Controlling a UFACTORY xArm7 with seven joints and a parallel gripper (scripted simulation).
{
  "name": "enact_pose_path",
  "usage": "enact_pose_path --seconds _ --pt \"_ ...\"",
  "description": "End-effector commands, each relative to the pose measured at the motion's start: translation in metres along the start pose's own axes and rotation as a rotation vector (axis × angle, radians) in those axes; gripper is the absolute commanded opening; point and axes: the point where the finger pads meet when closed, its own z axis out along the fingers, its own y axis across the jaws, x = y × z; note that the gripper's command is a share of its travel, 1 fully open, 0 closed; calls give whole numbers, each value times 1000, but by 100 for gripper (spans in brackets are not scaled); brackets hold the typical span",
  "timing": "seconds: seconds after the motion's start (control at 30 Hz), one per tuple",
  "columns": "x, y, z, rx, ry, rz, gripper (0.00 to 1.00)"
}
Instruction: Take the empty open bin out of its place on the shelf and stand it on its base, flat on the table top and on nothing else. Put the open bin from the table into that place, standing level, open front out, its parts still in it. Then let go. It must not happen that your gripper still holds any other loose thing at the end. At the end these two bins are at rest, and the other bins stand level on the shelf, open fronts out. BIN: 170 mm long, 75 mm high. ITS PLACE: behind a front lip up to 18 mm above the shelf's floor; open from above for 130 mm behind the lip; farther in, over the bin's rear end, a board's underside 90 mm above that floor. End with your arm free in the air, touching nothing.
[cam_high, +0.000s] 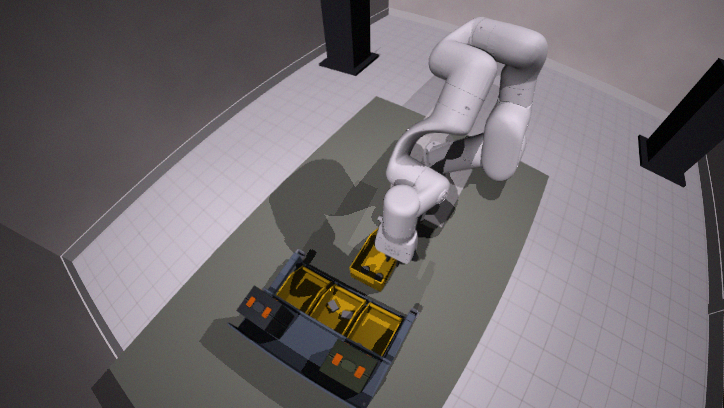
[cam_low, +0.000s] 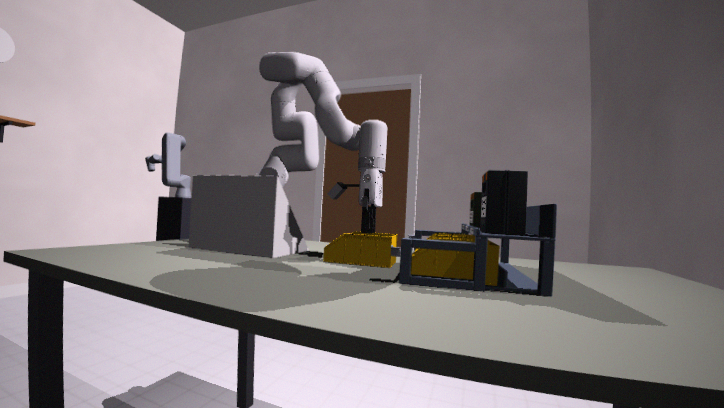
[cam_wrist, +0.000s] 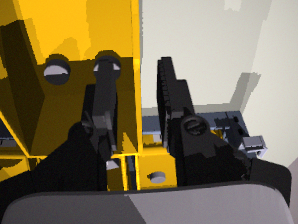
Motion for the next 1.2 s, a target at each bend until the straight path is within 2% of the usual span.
enact_pose_path --seconds 0.0,1.17 --pt "-1 -1 -8 2 -3 0 26" --pt "-1 -1 -59 2 -3 0 26"
